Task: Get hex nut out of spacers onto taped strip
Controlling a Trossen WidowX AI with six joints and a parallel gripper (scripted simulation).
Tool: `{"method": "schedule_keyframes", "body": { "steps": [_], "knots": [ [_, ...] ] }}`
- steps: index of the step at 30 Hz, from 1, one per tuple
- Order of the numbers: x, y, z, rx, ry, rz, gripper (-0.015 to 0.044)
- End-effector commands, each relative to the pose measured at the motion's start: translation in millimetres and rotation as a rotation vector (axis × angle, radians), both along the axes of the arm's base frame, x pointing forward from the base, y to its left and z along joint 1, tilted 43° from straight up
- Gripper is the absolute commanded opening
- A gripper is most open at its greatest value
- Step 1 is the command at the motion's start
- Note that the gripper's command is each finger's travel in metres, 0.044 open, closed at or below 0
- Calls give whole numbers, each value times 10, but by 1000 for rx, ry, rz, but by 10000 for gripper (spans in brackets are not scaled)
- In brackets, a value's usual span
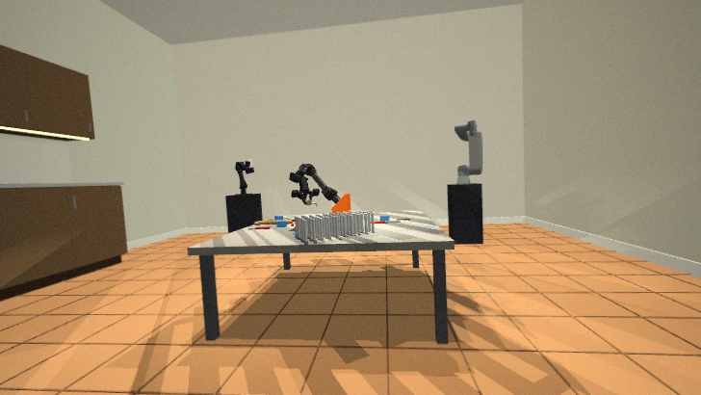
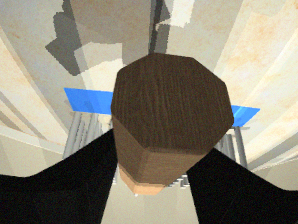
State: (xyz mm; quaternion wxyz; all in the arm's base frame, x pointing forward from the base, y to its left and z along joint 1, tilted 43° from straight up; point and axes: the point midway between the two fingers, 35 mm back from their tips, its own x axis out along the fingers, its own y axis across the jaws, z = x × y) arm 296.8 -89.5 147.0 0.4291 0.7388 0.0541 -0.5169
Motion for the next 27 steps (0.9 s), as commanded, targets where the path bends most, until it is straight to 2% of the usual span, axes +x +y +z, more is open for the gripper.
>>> {"method": "schedule_keyframes", "body": {
  "steps": [1, 27],
  "knots": [
    [7, 53, -56, 2, 25, 37, 0],
    [259, 982, -411, -213, 284, 811, 0]
  ]
}}
